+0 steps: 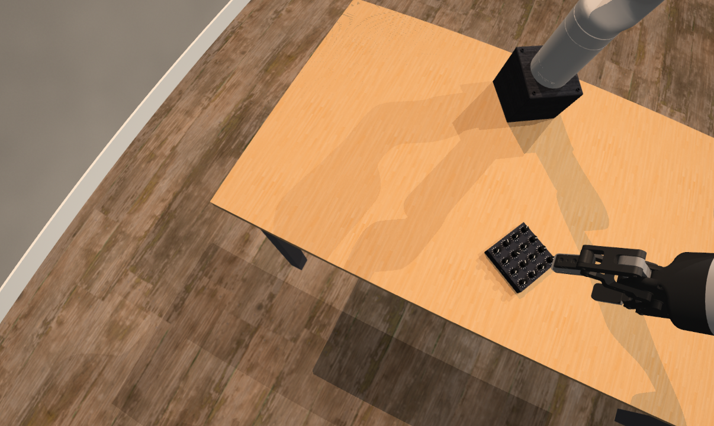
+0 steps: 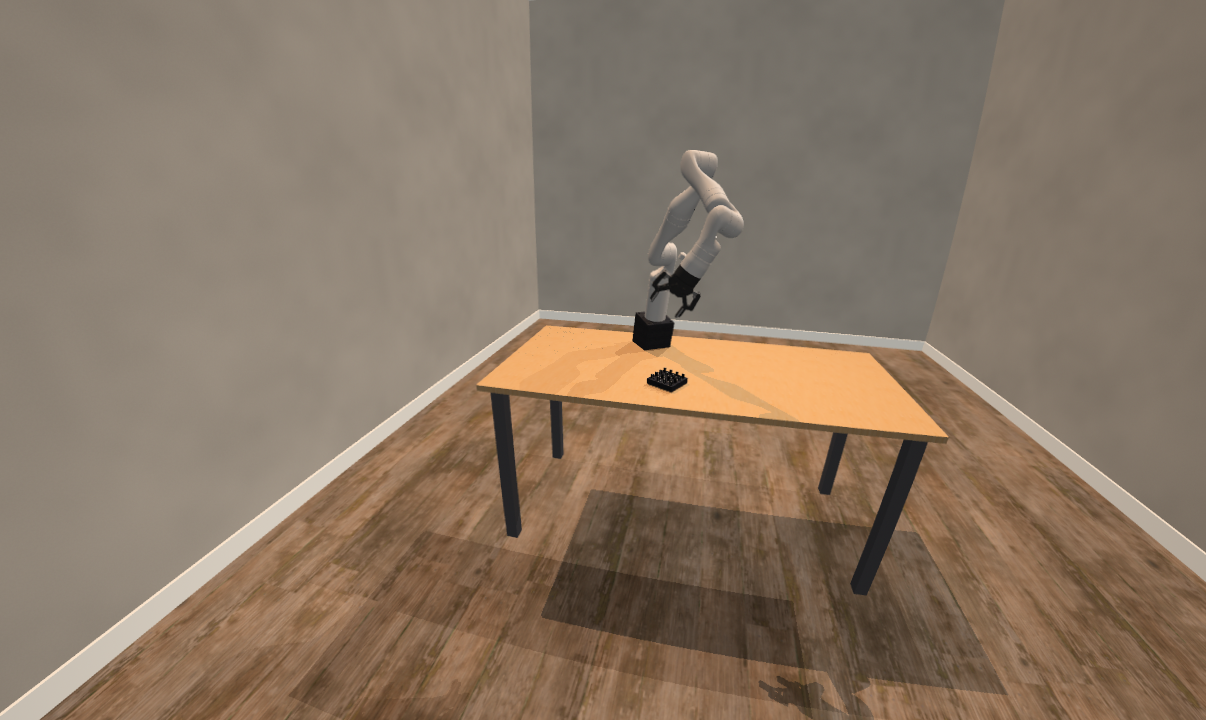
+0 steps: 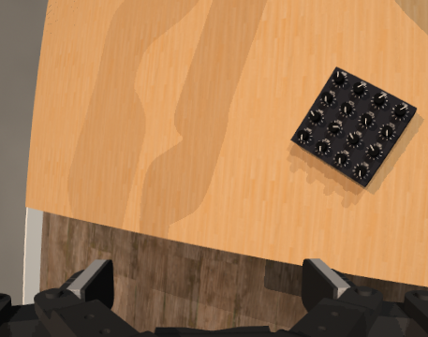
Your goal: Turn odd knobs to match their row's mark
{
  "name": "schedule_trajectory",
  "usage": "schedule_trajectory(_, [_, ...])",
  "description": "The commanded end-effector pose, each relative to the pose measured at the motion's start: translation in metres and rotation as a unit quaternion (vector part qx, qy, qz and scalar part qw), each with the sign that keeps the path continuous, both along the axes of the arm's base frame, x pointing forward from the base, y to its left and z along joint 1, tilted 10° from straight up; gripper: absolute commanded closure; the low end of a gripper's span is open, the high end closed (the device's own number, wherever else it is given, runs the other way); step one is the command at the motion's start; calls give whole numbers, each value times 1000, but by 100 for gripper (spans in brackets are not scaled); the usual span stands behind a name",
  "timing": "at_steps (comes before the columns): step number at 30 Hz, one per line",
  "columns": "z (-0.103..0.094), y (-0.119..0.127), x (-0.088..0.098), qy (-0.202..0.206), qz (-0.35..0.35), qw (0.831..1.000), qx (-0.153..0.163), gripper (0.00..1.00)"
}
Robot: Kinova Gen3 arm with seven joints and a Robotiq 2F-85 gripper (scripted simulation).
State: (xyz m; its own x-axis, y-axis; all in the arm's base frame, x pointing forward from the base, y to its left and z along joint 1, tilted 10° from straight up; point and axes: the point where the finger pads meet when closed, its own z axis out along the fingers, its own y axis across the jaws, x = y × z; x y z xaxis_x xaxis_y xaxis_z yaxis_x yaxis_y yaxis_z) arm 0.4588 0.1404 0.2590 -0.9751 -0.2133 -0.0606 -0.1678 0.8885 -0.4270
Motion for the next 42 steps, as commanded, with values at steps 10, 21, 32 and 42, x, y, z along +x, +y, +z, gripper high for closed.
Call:
schedule_trajectory(10, [-8, -4, 3, 9, 32, 999, -6, 0])
schedule_trajectory(21, [-37, -14, 13, 44, 149, 988, -27, 0])
schedule_trajectory(32, [-77, -23, 19, 93, 307, 946, -51, 0])
schedule_trajectory(42, [-131, -25, 13, 153, 519, 838, -71, 0])
